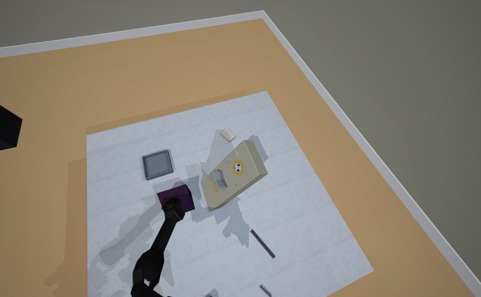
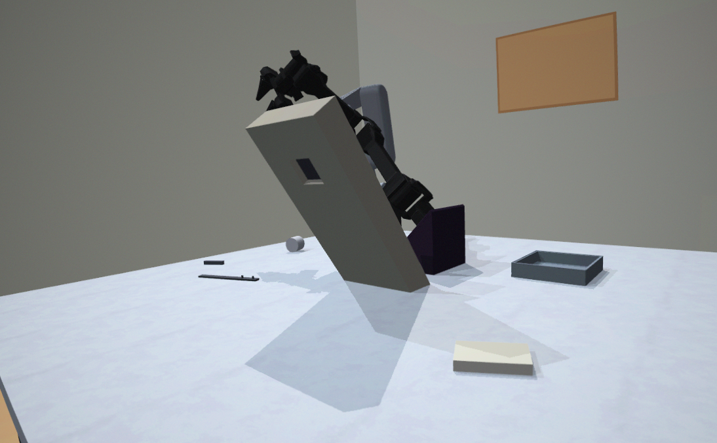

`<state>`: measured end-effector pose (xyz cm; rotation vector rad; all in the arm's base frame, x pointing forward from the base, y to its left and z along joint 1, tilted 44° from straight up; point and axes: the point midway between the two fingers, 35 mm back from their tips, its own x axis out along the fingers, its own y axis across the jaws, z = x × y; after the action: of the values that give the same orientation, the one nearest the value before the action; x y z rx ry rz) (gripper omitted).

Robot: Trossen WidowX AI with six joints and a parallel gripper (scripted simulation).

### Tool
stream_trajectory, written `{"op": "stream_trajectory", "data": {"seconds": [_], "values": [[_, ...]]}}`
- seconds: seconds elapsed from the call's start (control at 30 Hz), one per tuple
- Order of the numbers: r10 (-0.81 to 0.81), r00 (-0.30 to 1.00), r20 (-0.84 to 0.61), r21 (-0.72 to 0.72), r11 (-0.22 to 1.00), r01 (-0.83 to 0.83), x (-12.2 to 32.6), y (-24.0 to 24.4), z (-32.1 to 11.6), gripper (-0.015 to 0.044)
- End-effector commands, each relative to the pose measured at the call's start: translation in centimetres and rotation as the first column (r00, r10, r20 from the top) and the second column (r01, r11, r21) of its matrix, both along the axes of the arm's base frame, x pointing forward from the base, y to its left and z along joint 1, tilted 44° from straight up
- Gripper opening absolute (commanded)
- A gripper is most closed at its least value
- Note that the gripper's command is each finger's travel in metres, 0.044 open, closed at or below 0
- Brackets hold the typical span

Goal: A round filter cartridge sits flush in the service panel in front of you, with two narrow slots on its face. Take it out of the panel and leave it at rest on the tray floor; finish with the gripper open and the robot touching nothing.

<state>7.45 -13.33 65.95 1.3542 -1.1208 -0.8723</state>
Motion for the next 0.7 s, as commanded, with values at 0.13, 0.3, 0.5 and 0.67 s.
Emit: {"op": "stream_trajectory", "data": {"seconds": [0.13,0.3,0.5,0.67], "values": [[0.034,0.996,-0.088,-0.052,0.998,-0.038,3.1,1.2,-0.1,0.0269],[0.105,0.952,-0.289,-0.168,0.973,-0.158,10.1,5.0,-1.1,0.0138],[0.173,0.856,-0.487,-0.281,0.897,-0.341,16.7,10.7,-3.5,0.0094],[0.203,0.758,-0.620,-0.304,0.828,-0.470,21.1,15.2,-7.4,0.0094]]}}
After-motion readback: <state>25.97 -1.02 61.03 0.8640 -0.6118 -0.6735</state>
